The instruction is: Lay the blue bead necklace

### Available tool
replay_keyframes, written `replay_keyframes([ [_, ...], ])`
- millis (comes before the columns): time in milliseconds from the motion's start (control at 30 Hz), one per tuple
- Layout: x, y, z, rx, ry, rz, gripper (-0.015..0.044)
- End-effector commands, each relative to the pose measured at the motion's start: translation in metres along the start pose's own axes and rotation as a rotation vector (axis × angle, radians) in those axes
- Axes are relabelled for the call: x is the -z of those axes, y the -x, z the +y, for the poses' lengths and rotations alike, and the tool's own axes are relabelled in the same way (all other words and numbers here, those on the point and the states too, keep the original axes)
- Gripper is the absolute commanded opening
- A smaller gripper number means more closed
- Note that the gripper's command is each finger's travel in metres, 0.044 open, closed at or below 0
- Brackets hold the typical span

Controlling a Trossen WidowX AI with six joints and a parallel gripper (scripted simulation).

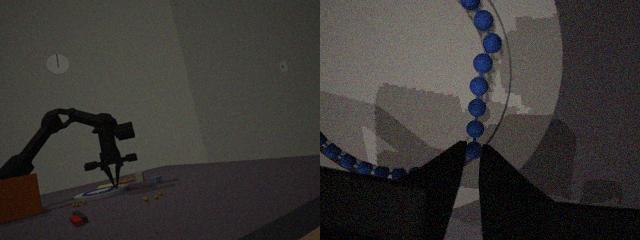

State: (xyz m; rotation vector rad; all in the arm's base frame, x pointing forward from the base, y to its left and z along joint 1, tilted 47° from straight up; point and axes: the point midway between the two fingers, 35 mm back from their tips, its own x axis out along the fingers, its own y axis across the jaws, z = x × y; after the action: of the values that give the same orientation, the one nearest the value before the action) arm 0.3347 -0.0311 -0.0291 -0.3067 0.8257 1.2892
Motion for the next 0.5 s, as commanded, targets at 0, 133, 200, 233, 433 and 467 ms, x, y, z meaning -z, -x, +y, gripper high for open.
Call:
replay_keyframes([
  [0,0.0015,-0.0018,-0.0016,-0.005,-0.001,0.000,0.0000],
  [133,0.0015,-0.0075,-0.0016,-0.005,-0.001,0.000,0.0000],
  [200,0.0015,-0.0094,-0.0015,-0.005,-0.001,0.000,0.0000],
  [233,0.0015,-0.0097,-0.0015,-0.005,-0.001,0.000,0.0000],
  [433,0.0006,-0.0061,-0.0016,-0.003,0.006,0.004,0.0131],
  [467,0.0006,-0.0061,-0.0016,-0.003,0.006,0.004,0.0157],
])
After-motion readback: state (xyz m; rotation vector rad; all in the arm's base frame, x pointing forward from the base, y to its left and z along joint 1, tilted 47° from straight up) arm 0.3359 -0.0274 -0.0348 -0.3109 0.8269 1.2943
